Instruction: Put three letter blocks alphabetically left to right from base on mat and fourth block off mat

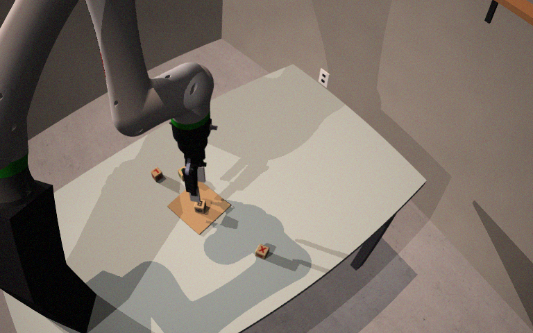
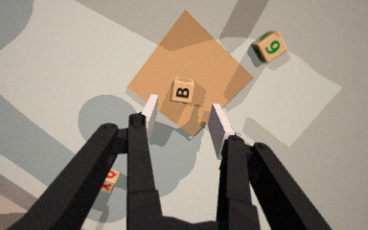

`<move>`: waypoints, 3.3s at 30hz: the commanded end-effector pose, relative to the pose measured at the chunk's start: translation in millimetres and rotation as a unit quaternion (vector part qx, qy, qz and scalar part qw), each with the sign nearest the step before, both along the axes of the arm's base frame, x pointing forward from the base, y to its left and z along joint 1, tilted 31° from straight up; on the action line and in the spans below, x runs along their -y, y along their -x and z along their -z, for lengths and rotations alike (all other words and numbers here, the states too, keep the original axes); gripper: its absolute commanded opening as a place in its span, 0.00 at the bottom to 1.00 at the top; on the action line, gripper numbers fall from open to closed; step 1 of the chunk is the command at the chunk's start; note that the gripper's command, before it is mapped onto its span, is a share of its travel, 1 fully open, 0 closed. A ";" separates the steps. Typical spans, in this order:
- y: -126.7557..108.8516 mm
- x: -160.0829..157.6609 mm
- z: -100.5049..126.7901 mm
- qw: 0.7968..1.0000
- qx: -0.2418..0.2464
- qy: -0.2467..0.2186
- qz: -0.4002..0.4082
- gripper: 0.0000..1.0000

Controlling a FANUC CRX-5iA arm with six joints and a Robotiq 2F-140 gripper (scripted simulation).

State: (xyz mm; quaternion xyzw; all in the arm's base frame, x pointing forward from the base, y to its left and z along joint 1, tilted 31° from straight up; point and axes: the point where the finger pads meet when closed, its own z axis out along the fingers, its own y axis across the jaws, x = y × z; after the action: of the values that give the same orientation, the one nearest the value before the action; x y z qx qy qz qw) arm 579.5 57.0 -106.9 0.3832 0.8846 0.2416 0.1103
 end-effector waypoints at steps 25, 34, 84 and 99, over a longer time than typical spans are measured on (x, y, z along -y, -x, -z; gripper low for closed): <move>-8.1 -7.5 19.2 1.000 0.001 0.000 0.000 0.40; -13.5 -12.7 32.2 1.000 0.001 0.000 0.000 0.40; -27.8 -25.9 65.3 1.000 0.001 0.000 0.000 0.40; -33.5 -31.0 78.1 1.000 0.001 0.000 0.000 0.40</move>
State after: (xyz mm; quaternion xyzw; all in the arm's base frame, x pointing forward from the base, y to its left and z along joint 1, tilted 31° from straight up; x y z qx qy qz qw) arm 612.7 88.0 -184.5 0.3831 0.8845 0.2420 0.1107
